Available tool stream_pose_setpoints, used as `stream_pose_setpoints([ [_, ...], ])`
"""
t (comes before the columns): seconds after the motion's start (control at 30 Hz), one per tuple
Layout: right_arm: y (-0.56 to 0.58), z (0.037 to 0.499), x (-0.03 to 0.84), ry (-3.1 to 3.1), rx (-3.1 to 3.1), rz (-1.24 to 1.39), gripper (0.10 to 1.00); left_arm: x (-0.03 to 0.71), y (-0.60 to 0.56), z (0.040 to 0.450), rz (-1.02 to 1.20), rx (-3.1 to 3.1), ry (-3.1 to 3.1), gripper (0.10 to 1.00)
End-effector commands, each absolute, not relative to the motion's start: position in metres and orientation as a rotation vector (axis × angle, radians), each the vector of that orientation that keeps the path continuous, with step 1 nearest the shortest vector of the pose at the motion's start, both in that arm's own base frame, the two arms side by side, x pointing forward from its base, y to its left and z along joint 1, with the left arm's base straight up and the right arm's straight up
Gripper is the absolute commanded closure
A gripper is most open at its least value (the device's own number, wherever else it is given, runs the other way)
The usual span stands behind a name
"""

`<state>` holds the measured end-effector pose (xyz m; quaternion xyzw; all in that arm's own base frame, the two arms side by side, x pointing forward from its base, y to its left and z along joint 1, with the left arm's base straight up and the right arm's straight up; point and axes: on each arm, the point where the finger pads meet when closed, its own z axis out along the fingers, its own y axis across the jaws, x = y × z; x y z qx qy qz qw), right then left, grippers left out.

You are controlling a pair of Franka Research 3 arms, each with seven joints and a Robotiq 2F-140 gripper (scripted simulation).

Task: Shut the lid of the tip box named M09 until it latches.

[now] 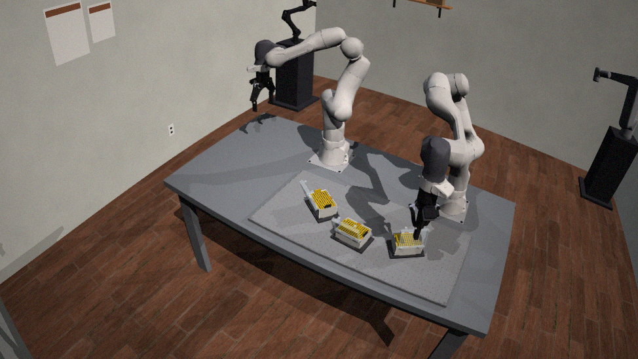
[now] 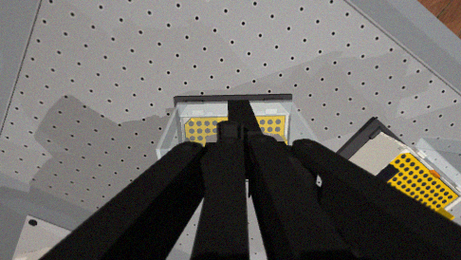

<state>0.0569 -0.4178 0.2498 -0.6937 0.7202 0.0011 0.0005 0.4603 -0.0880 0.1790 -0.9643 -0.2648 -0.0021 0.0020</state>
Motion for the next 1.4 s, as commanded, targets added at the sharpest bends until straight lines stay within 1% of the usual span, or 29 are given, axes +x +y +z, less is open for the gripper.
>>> stream_pose_setpoints([
  [0.0,-0.418,0.250,0.057,2.268,-2.174,0.000,0.098,0.456,-0.090,0.179,0.000,-3.026,-0.846,0.999],
  [0.87,-0.418,0.250,0.057,2.268,-2.174,0.000,0.098,0.429,-0.107,0.183,0.000,-3.026,-0.846,0.999],
  [1.37,-0.418,0.250,0.057,2.268,-2.174,0.000,0.098,0.429,-0.107,0.183,0.000,-3.026,-0.846,0.999],
])
